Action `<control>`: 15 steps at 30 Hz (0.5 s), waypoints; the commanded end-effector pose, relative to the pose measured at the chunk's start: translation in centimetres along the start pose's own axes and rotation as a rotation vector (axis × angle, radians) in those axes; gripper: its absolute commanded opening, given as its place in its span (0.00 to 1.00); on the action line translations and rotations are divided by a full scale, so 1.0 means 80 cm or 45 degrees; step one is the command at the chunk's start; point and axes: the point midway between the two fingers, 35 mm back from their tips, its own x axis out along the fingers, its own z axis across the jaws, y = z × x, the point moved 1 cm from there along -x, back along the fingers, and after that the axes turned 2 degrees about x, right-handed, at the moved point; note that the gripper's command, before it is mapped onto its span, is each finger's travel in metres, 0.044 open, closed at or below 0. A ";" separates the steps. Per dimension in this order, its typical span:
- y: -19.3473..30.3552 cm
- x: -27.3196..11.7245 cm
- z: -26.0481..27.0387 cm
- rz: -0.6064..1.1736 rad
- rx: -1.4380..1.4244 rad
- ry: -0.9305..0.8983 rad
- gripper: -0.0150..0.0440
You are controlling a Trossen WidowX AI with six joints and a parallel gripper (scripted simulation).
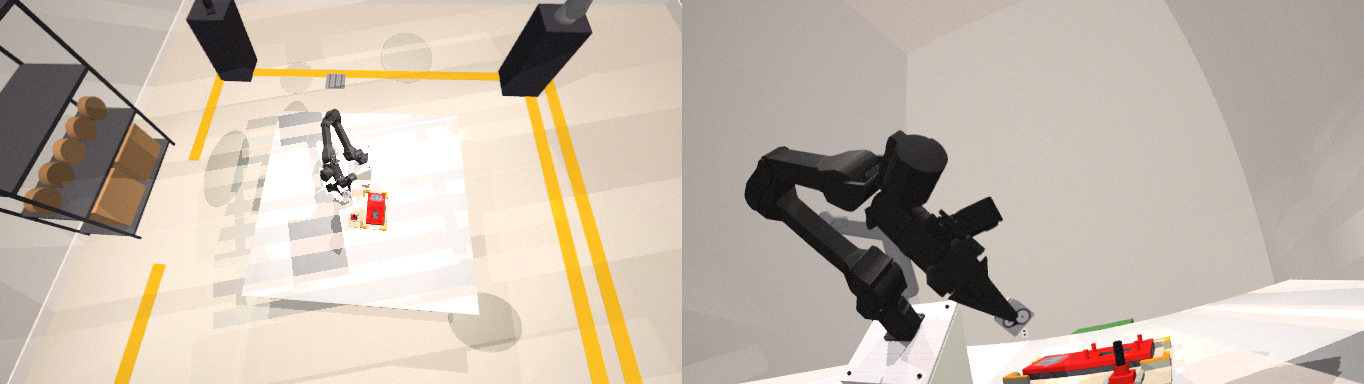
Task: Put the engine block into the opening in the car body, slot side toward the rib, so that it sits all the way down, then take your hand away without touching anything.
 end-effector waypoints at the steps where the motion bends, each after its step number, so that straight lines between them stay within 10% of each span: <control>1: 0.005 -0.002 0.000 -0.186 -0.041 0.034 0.25; 15: 0.014 0.003 -0.003 -0.318 -0.061 0.046 0.25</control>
